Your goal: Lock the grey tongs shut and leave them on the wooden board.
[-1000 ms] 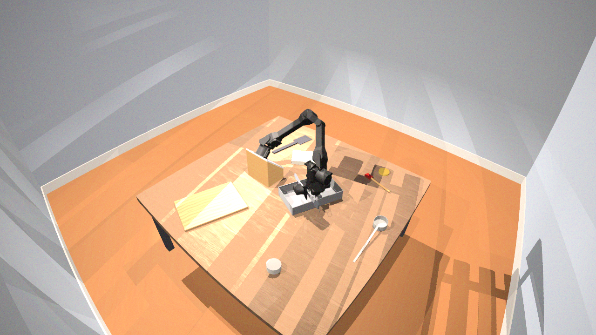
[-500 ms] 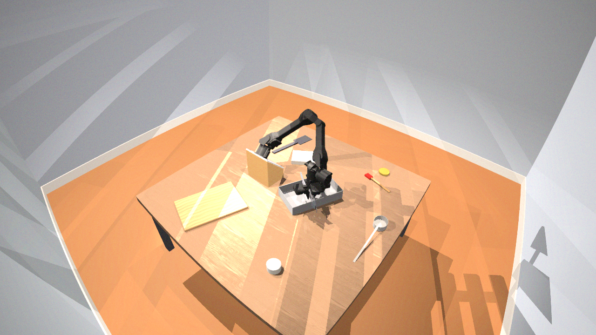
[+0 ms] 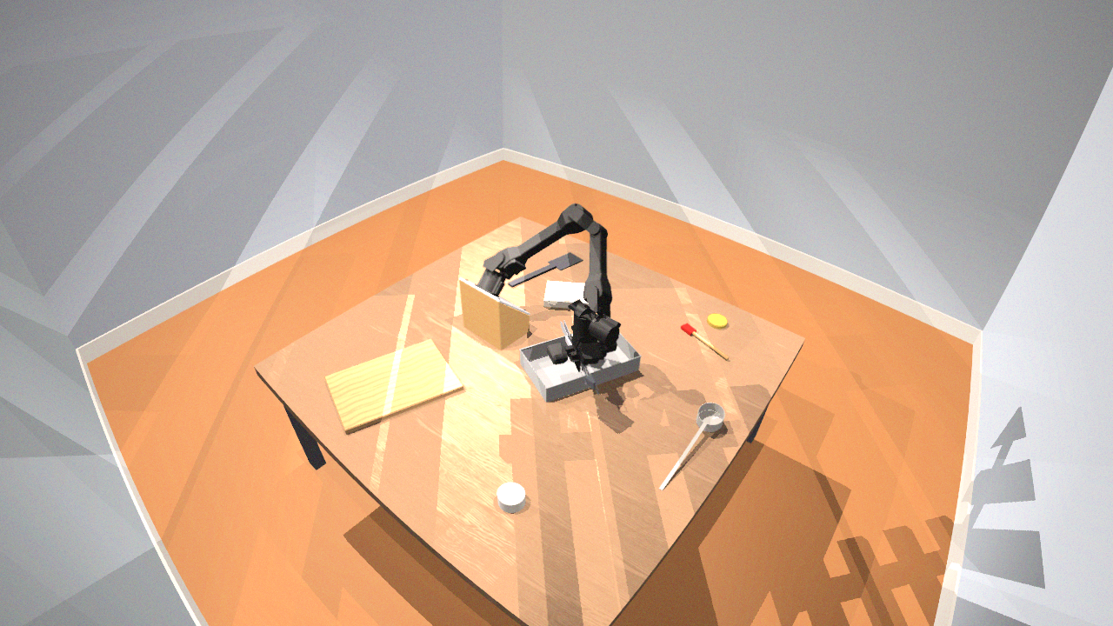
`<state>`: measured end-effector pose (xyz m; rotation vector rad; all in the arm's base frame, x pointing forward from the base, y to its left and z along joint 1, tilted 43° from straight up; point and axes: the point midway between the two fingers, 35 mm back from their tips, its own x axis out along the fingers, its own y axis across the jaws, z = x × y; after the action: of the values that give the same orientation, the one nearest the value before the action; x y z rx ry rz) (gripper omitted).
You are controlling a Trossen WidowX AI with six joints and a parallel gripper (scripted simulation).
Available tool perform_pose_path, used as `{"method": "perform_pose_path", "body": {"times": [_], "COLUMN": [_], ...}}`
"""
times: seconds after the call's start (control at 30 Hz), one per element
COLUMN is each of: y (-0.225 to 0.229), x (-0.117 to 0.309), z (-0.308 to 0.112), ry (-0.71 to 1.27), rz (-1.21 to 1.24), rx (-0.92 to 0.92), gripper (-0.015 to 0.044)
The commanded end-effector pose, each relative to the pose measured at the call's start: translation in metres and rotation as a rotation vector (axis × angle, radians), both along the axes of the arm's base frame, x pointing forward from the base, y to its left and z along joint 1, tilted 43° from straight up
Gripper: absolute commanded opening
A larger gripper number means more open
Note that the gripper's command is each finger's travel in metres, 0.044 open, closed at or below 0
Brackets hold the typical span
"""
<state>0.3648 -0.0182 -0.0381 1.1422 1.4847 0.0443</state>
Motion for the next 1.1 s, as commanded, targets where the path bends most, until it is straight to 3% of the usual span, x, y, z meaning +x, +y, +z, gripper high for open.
{"method": "perform_pose_path", "body": {"times": [0.0, 0.2, 0.43, 0.77, 1.07], "y": [0.001, 0.001, -0.012, -0.085, -0.085], "x": [0.0, 0.0, 0.0, -0.023, -0.023], "z": [0.0, 0.0, 0.011, 0.093, 0.094], "ry": [0.001, 0.001, 0.002, 0.008, 0.008], "rz": [0.002, 0.002, 0.001, -0.001, -0.001], "rx": [0.001, 0.001, -0.002, 0.002, 0.003], "gripper": [-0.0011, -0.015, -0.015, -0.015, -0.015]}}
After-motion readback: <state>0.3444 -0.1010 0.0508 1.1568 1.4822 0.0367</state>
